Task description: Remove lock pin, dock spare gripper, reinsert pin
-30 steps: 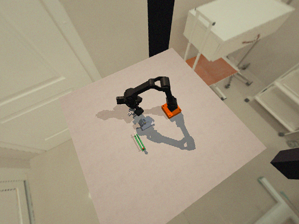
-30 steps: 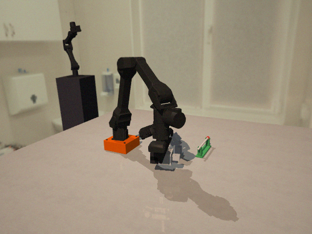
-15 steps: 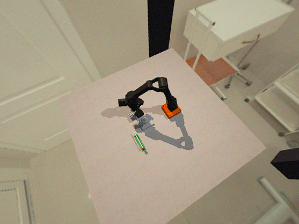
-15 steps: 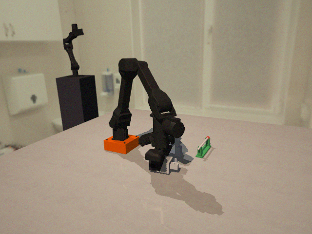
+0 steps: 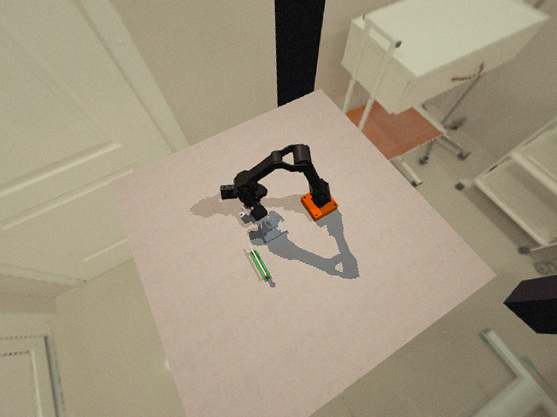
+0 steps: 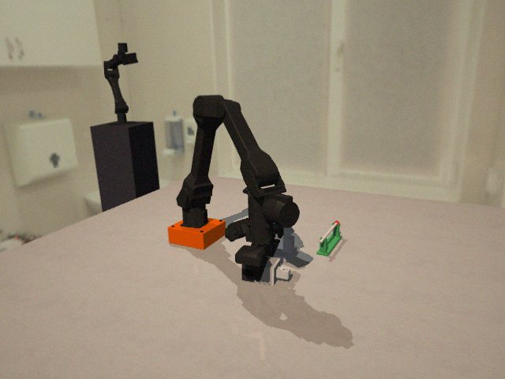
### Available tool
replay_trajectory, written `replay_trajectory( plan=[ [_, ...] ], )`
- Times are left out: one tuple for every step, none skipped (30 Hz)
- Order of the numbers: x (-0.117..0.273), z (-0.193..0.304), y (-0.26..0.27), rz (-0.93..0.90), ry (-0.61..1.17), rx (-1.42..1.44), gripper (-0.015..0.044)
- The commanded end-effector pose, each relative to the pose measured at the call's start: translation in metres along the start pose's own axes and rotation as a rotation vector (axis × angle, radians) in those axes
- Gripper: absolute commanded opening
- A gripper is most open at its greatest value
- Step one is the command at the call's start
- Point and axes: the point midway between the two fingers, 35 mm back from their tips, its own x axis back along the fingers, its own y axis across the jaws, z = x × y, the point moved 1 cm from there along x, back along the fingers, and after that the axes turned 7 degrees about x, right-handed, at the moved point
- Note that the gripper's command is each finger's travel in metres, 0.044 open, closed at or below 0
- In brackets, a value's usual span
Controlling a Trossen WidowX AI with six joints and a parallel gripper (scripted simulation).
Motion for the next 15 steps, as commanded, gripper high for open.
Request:
replay_trajectory(
  plan=[
    [0.001,0.0,0.0,-0.001,0.001,0.0,0.021],
    [0.001,0.0,0.0,-0.001,0.001,0.0,0.0236],
    [0.001,0.0,0.0,-0.001,0.001,0.0,0.0262],
    [0.001,0.0,0.0,-0.001,0.001,0.0,0.0289],
    [0.001,0.0,0.0,-0.001,0.001,0.0,0.0315],
    [0.001,0.0,0.0,-0.001,0.001,0.0,0.0341],
    [0.001,0.0,0.0,-0.001,0.001,0.0,0.0368],
    [0.001,0.0,0.0,-0.001,0.001,0.0,0.0394],
    [0.001,0.0,0.0,-0.001,0.001,0.0,0.042],
    [0.001,0.0,0.0,-0.001,0.001,0.0,0.044],
    [0.001,0.0,0.0,-0.001,0.001,0.0,0.044],
    [0.002,0.0,0.0,-0.001,0.001,0.0,0.044],
    [0.005,0.0,0.0,-0.001,0.001,0.0,0.044],
    [0.008,0.0,0.0,-0.002,0.001,0.0,0.044],
    [0.011,0.0,0.0,-0.002,0.001,0.0,0.044]
  ],
)
